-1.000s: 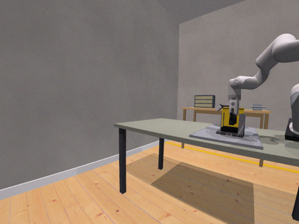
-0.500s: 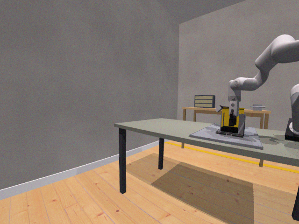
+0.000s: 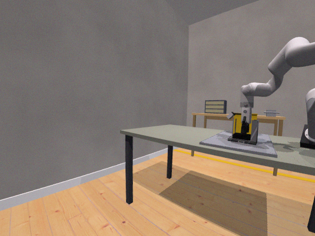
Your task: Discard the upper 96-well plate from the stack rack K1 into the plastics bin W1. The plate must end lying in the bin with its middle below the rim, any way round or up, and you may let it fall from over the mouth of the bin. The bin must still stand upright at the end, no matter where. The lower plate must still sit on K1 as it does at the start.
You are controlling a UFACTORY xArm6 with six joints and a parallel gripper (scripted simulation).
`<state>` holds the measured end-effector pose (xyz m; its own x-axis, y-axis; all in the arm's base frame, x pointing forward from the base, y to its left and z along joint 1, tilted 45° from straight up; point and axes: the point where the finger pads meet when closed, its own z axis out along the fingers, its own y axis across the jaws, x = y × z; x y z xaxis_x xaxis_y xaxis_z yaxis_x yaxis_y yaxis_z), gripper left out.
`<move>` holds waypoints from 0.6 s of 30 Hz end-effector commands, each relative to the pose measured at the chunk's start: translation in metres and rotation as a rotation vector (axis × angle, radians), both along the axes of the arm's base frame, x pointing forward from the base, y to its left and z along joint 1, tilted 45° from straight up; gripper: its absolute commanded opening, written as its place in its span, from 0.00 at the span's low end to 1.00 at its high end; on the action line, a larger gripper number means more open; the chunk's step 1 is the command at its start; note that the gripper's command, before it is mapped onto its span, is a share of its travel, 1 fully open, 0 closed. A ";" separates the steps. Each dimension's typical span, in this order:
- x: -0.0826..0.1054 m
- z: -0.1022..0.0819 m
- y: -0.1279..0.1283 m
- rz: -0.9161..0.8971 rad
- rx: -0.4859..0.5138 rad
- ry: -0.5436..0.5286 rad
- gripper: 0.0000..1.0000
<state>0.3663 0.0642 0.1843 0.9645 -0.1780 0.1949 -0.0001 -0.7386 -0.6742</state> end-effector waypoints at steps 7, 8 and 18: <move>0.002 -0.003 0.003 -0.001 -0.001 -0.003 1.00; 0.003 -0.004 0.004 -0.001 -0.001 -0.003 1.00; 0.004 -0.009 0.008 -0.001 -0.001 -0.003 1.00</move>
